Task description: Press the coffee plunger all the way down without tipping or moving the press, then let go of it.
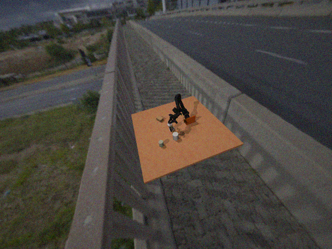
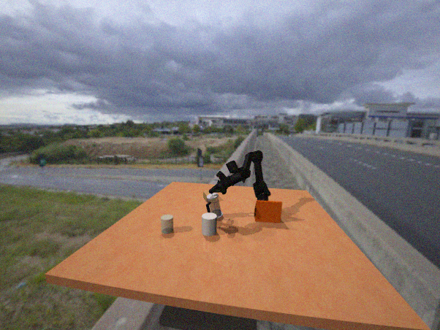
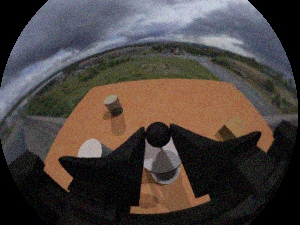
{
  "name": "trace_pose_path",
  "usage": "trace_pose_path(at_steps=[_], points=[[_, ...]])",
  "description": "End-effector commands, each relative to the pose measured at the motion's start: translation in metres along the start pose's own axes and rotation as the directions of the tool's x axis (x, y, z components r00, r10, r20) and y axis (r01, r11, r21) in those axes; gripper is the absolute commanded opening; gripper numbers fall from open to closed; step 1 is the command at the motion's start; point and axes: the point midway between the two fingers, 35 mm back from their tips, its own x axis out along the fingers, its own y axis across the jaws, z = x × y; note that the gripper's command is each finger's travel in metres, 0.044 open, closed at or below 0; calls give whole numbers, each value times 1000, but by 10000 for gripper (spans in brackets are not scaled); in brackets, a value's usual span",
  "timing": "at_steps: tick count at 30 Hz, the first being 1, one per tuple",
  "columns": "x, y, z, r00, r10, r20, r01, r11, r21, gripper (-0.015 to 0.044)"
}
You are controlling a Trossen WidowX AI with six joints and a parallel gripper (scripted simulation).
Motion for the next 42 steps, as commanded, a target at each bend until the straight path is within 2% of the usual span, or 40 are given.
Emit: trace_pose_path(at_steps=[1, 8, 20, 29, 38, 42], points=[[0, 0, 0, 1000, 0, 0, 0, 1000, 0, 125], [0, 0, 0, 1000, 0, 0, 0, 1000, 0, 125], [0, 0, 0, 1000, 0, 0, 0, 1000, 0, 440], [-8, 1, 15, 1000, 7, 20, -8, 1000, 6, 440], [-66, -14, 46, 1000, 1, -19, -1, 1000, -3, 440], [-72, -18, 48, 1000, -2, -19, 2, 1000, -5, 440]])
